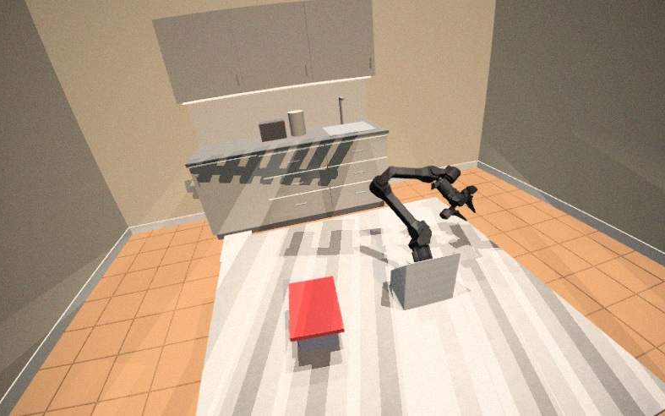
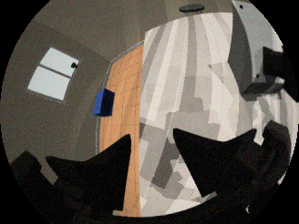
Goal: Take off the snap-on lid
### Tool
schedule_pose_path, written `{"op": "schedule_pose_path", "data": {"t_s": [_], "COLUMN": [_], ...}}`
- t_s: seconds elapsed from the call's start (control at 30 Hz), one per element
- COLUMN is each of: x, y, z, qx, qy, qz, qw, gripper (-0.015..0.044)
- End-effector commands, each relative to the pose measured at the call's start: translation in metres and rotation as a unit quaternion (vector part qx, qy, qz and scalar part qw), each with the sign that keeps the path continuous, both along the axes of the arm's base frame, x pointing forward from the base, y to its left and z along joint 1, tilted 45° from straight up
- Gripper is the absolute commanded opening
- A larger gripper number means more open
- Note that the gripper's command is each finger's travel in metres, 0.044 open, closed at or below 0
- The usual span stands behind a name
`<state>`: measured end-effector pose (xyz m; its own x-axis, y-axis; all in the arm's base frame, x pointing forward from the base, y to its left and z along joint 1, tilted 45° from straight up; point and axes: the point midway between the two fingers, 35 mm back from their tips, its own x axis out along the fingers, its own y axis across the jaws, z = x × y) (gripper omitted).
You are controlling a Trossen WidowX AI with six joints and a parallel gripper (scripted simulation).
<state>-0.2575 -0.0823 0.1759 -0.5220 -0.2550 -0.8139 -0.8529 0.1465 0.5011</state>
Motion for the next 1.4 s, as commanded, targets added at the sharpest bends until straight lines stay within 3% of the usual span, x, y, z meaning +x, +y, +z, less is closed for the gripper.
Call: {"op": "schedule_pose_path", "data": {"t_s": [0.0, 0.37, 0.77, 1.37], "x": [0.003, 0.044, 0.11, 0.273], "y": [-0.036, -0.125, -0.177, -0.215], "z": [0.025, 0.091, 0.159, 0.232], "qx": [0.005, -0.022, -0.089, -0.244], "qy": [0.058, 0.187, 0.29, 0.344], "qz": [0.071, 0.232, 0.335, 0.502], "qw": [0.996, 0.954, 0.892, 0.755], "gripper": [0.0235, 0.0235, 0.0235, 0.0235]}}
